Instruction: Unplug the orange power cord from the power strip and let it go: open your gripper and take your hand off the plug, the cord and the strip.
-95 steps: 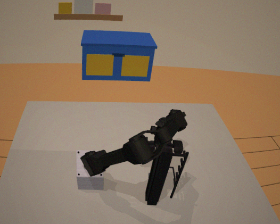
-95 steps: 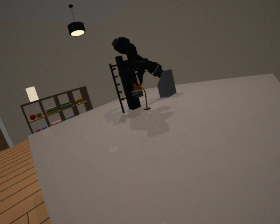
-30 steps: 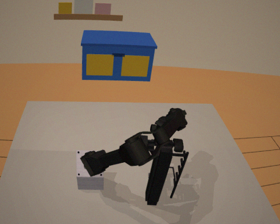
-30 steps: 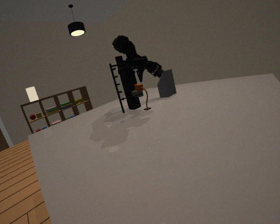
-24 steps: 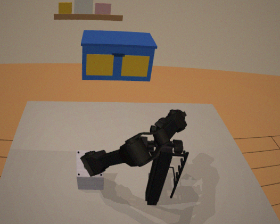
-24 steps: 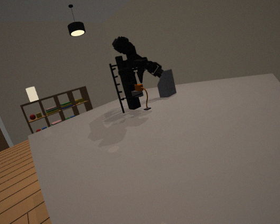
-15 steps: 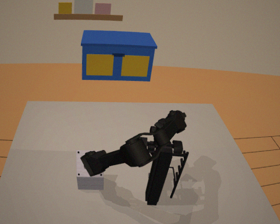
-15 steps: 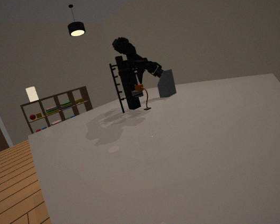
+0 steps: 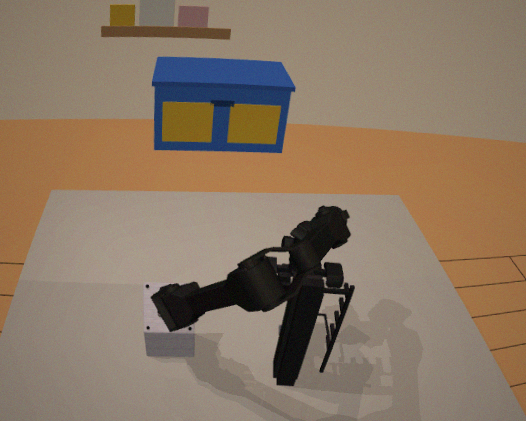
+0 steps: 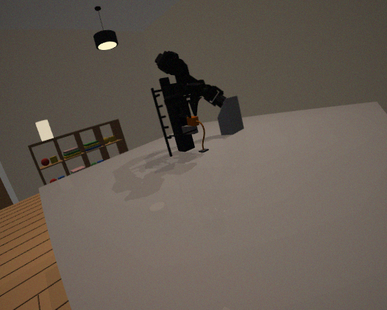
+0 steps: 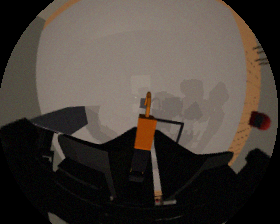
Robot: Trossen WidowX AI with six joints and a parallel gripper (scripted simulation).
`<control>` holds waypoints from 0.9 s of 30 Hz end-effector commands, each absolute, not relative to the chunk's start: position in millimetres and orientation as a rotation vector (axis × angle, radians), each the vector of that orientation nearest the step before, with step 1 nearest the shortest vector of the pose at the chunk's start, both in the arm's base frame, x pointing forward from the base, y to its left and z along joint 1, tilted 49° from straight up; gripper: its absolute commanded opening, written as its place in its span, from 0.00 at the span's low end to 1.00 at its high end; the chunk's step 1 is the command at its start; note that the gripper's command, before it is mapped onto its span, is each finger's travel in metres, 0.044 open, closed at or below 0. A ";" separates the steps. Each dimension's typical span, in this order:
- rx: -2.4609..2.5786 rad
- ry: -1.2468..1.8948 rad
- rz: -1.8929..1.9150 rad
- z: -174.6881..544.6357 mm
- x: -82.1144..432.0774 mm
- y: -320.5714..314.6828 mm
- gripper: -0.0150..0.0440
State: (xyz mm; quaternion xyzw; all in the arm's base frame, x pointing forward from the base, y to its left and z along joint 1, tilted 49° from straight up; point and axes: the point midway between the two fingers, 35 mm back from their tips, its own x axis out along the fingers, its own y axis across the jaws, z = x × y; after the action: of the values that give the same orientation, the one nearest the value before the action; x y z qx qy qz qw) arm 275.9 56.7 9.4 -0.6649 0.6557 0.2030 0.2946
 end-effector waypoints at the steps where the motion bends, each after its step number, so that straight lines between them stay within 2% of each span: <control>1: -1.764 1.742 0.539 5.3 277.4 61.9 0.25; 11: -1.764 1.741 0.540 -6.0 280.0 72.9 0.25; 27: -1.769 1.740 0.541 -8.4 280.7 77.1 0.97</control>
State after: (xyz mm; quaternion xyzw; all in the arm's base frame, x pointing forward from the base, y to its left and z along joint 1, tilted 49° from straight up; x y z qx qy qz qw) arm 279.2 69.8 -3.4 -0.6657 0.6545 0.2035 0.2951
